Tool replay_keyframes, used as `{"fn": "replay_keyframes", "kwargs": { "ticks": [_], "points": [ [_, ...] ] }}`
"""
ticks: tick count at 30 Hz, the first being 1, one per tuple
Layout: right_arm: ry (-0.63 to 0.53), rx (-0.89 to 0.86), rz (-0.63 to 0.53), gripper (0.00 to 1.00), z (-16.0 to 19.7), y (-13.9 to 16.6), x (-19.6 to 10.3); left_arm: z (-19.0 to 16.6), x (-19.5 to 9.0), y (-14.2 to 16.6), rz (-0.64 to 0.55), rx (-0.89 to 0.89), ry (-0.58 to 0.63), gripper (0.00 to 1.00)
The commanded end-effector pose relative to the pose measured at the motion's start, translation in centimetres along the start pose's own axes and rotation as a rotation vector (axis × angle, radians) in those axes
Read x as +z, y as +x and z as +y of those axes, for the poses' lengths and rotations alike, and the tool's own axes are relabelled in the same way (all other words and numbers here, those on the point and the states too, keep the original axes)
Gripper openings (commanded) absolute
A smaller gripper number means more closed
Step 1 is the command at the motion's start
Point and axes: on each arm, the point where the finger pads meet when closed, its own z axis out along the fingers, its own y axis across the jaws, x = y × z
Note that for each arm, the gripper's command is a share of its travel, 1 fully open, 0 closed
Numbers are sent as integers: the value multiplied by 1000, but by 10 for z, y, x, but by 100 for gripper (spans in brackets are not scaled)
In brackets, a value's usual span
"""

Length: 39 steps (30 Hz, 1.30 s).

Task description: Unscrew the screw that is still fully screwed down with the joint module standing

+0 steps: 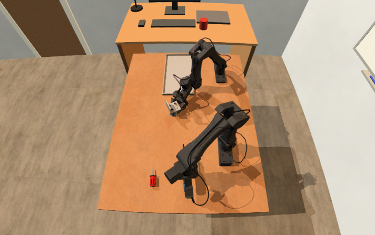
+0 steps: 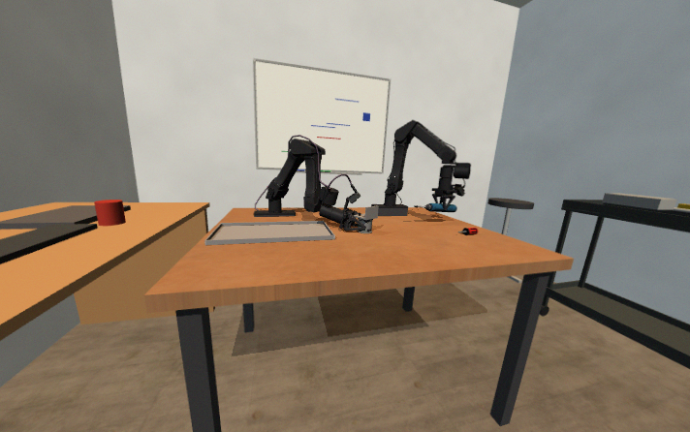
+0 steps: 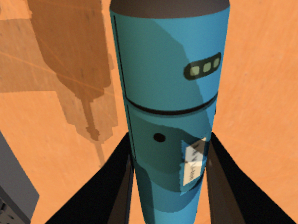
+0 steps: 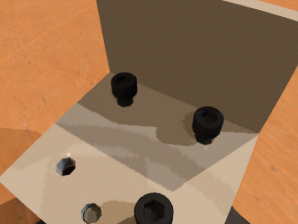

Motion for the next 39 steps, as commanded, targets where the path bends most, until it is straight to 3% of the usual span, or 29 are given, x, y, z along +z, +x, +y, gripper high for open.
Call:
{"fn": "replay_keyframes", "kwargs": {
  "ticks": [1,5,10,13,19,27,36,39],
  "points": [
    [-17,21,44,59,6,16,-2,-22,-17,-10,-58,15,88,42],
    [-17,21,44,59,6,16,-2,-6,10,-1,-17,15,20,42],
    [-17,21,44,59,6,16,-2,-15,8,-6,-42,15,61,42],
    [-17,21,44,59,6,16,-2,-7,25,-2,-21,15,26,42],
    [-17,21,44,59,6,16,-2,-23,9,-11,-58,15,88,42],
    [-17,21,44,59,6,16,-2,-8,27,-3,-27,15,36,42],
    [-17,21,44,59,6,16,-2,-17,19,-8,-47,15,70,42],
    [-17,21,44,59,6,16,-2,-6,34,-1,-21,15,27,42]
  ]
}}
